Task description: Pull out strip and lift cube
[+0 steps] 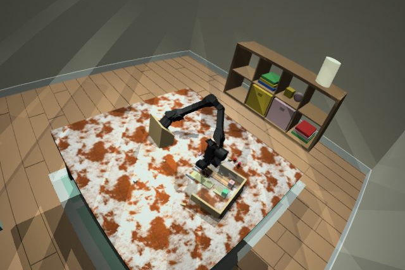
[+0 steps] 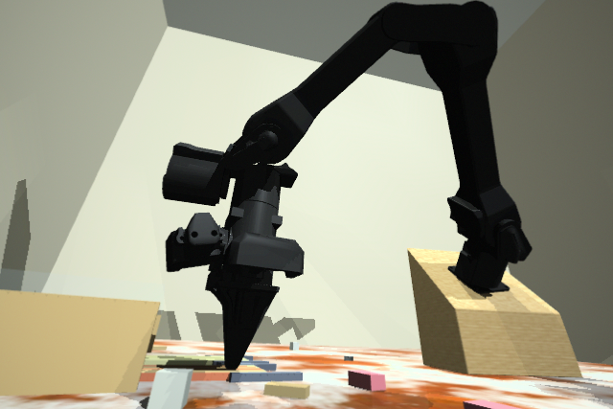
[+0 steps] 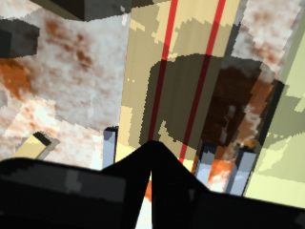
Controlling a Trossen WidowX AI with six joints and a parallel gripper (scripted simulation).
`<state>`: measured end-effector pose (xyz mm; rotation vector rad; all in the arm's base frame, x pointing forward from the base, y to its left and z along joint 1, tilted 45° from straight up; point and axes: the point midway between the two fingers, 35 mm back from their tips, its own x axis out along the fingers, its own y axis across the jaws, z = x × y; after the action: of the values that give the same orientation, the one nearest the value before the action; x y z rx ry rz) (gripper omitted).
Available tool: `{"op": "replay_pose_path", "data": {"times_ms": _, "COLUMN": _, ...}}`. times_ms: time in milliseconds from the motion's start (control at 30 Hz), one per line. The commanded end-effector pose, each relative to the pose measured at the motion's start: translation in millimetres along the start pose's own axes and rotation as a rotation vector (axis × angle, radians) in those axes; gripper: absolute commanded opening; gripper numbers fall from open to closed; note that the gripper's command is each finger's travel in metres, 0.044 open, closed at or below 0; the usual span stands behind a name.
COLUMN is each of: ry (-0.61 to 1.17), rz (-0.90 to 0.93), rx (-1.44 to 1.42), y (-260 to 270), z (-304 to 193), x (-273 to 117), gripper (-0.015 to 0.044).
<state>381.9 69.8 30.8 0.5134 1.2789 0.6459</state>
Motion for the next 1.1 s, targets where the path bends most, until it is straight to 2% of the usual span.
{"op": "replay_pose_path", "data": {"times_ms": 0, "ry": 0.005, "rz": -0.004, "rx": 0.001, "y": 0, "z": -5, "x": 3, "gripper": 0.0000}}
{"op": "replay_pose_path", "data": {"times_ms": 1067, "ry": 0.007, "rz": -0.004, "rx": 0.003, "y": -2, "z": -55, "x": 4, "gripper": 0.0000}}
